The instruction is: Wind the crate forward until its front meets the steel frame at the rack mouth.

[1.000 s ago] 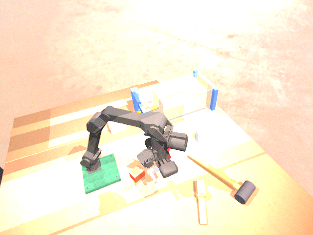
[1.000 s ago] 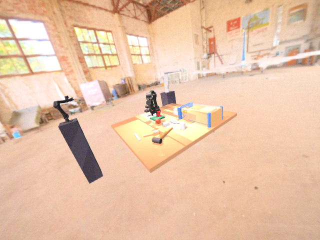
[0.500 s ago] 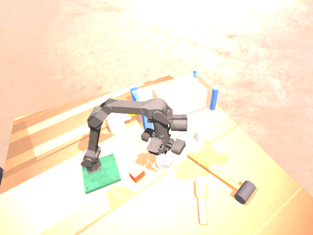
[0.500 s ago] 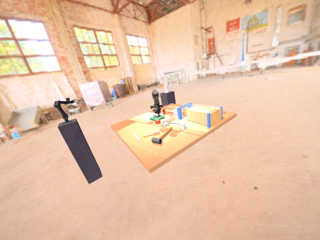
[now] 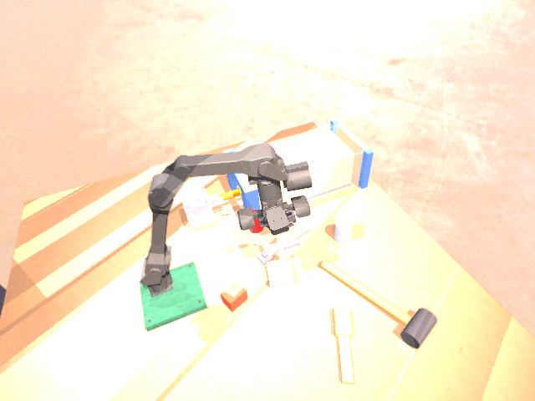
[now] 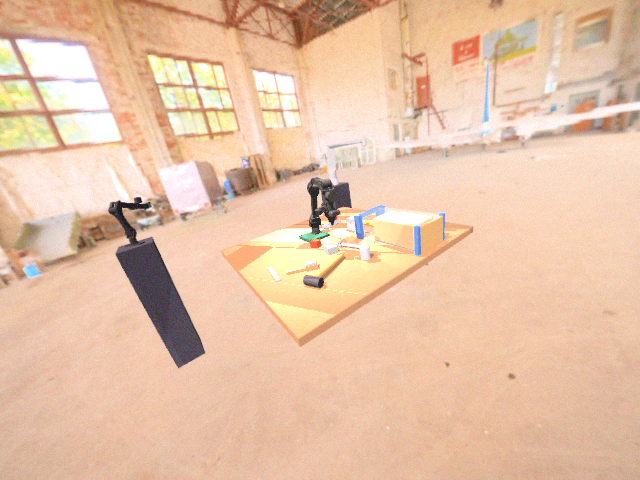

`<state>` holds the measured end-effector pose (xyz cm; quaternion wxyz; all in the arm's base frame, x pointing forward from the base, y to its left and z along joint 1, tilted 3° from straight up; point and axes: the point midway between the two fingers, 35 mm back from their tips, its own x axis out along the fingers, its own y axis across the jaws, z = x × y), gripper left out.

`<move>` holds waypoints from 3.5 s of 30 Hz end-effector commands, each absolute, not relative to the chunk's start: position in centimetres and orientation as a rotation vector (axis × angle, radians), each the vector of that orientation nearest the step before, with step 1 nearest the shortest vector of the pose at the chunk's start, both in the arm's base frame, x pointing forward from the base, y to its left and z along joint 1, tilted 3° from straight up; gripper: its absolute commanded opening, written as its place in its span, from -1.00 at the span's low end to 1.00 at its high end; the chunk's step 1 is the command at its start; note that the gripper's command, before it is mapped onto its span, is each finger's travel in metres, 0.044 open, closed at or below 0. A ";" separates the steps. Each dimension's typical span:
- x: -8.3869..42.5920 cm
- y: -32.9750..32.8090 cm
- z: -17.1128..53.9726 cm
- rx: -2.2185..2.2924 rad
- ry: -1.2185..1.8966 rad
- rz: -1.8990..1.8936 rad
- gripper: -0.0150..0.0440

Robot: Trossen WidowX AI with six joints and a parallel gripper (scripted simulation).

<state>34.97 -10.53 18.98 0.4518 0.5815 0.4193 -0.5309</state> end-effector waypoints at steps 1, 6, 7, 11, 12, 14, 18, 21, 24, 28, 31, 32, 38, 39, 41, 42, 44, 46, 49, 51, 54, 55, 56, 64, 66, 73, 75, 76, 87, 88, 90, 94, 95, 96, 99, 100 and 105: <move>35.3 -8.0 19.5 1.296 1.123 -1.154 -0.49; 35.6 -5.3 19.7 1.120 1.212 -0.979 -0.49; 35.6 -4.8 19.8 1.084 1.228 -0.943 -0.49; 35.6 -2.6 20.0 0.940 1.285 -0.803 -0.49; 35.5 -2.0 20.0 0.901 1.299 -0.767 -0.49; 35.4 -0.8 20.1 0.823 1.324 -0.694 -0.49; 35.1 1.5 20.2 0.666 1.365 -0.548 -0.49; 34.7 3.3 20.4 0.547 1.388 -0.438 -0.49; 34.2 5.0 20.5 0.429 1.405 -0.328 -0.49; 33.5 7.2 20.6 0.270 1.418 -0.182 -0.49; 32.8 8.8 20.7 0.152 1.420 -0.072 -0.49; 32.6 9.2 20.7 0.120 1.421 -0.038 -0.49; 31.4 11.3 20.9 -0.074 1.418 0.167 -0.49; 31.2 11.7 20.9 -0.106 1.415 0.201 -0.49; 30.7 12.4 20.9 -0.171 1.408 0.269 -0.49; 30.5 12.8 21.0 -0.195 1.396 0.287 -0.49; 30.1 13.6 21.1 -0.246 1.375 0.329 -0.49; 29.6 14.4 21.1 -0.302 1.361 0.377 -0.49; 28.8 15.4 21.0 -0.386 1.343 0.452 -0.49; 28.2 16.0 21.0 -0.441 1.336 0.503 -0.49; 27.2 17.1 20.8 -0.552 1.322 0.607 -0.49; 26.8 17.5 20.8 -0.591 1.316 0.644 -0.49; 26.4 17.8 20.7 -0.629 1.309 0.681 -0.49; 23.1 20.3 20.4 -0.935 1.226 0.978 -0.49; 22.2 20.9 20.3 -1.010 1.198 1.052 -0.49; 19.1 22.5 20.0 -1.267 1.075 1.312 -0.49; 18.5 22.8 19.9 -1.314 1.048 1.360 -0.49; 18.4 22.8 19.9 -1.320 1.044 1.366 -0.49; 18.6 22.8 19.8 -1.320 1.022 1.315 -0.49; 18.6 22.8 19.9 -1.325 1.008 1.302 -0.49; 18.6 22.8 19.8 -1.341 0.968 1.265 -0.49; 18.6 22.8 19.8 -1.361 0.911 1.213 -0.49; 18.6 22.8 19.8 -1.367 0.897 1.200 -0.49; 18.6 22.8 19.8 -1.373 0.879 1.183 -0.49; 18.6 22.8 19.8 -1.385 0.840 1.147 -0.49; 18.6 22.8 19.8 -1.388 0.832 1.139 -0.49; 18.6 22.8 19.8 -1.409 0.761 1.072 -0.49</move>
